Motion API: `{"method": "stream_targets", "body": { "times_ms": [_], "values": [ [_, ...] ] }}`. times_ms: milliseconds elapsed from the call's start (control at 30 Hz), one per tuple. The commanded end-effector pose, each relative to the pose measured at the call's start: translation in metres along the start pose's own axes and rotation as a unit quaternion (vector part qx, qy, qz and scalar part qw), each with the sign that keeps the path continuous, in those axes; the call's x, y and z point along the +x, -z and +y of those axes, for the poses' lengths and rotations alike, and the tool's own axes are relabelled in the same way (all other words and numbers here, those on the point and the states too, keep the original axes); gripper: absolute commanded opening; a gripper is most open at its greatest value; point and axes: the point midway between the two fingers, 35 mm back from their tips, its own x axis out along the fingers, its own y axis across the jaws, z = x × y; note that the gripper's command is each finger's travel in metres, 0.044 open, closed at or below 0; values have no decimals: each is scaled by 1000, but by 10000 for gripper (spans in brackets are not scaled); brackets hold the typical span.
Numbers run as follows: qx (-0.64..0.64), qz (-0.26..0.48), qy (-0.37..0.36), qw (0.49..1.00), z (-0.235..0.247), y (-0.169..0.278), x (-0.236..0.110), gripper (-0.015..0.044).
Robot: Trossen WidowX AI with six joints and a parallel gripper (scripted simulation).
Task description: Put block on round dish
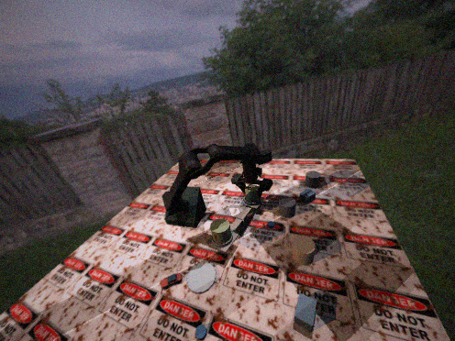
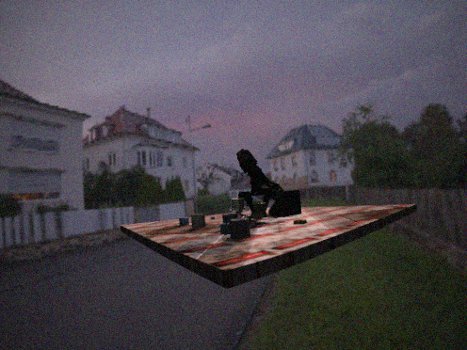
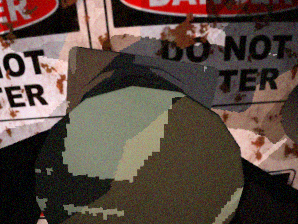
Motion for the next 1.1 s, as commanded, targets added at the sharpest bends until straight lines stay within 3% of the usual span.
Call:
{"method": "stream_targets", "body": {
  "times_ms": [0,1067],
  "values": [
    [3,-4,0,1000,-1,-3,-7,0],
    [3,-6,0,1000,-3,-5,-48,0]
  ]
}}
